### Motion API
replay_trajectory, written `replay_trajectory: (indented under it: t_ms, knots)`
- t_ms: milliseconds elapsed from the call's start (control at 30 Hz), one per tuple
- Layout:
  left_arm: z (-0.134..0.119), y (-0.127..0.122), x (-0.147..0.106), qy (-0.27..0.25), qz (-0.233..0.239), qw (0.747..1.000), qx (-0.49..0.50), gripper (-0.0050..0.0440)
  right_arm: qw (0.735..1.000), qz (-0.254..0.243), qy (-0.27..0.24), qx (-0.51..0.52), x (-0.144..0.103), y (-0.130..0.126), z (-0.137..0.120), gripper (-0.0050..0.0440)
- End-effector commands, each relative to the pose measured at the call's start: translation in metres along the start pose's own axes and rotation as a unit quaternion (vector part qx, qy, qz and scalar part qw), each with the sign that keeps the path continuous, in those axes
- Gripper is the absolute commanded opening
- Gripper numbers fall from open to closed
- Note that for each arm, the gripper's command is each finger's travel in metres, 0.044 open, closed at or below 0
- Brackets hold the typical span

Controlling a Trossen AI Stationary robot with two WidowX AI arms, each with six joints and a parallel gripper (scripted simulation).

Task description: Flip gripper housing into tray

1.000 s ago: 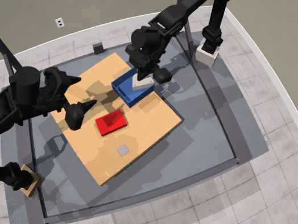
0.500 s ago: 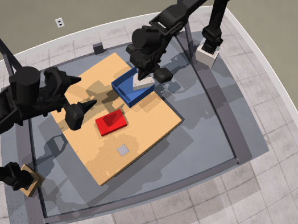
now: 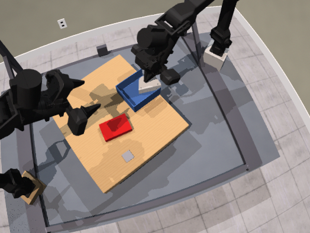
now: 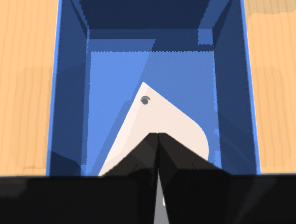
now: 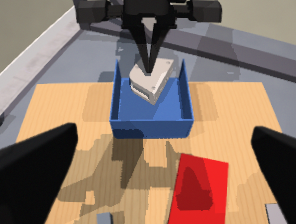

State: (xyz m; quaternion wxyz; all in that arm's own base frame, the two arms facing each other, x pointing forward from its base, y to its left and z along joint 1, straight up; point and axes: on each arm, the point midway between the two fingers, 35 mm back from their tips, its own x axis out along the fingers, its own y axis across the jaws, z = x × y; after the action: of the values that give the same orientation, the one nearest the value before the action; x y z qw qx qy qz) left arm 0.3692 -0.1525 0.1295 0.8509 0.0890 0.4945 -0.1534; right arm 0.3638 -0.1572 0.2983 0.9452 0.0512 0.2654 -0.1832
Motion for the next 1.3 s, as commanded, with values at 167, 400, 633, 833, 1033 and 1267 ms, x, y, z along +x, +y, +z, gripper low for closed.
replay_trajectory:
  t_ms: [167, 400, 633, 833, 1033, 1267]
  knots:
    - [0.015, 0.000, -0.019, -0.021, -0.001, 1.000, 0.000, 0.0000, 1.000, -0.002, -0.012, 0.001, -0.006, -0.001, 0.008, 0.0437]
    - [0.017, 0.000, -0.023, -0.021, -0.001, 1.000, 0.000, 0.0000, 1.000, -0.002, -0.012, 0.001, -0.006, -0.001, 0.008, 0.0437]
    - [0.018, 0.001, -0.020, -0.027, -0.004, 1.000, 0.007, 0.0094, 1.000, -0.002, -0.012, 0.001, -0.006, -0.001, 0.008, 0.0437]
    - [0.027, 0.017, -0.014, -0.064, -0.011, 0.997, 0.030, 0.0193, 1.000, -0.002, -0.012, 0.001, -0.006, -0.001, 0.008, 0.0437]
    - [0.044, 0.053, -0.023, -0.120, 0.006, 0.992, 0.031, 0.0193, 1.000, -0.002, -0.012, 0.001, -0.006, -0.001, 0.008, 0.0437]
    - [0.052, 0.099, -0.012, -0.195, 0.045, 0.975, 0.102, 0.0193, 1.000, -0.002, -0.012, 0.001, -0.006, -0.001, 0.008, 0.0437]
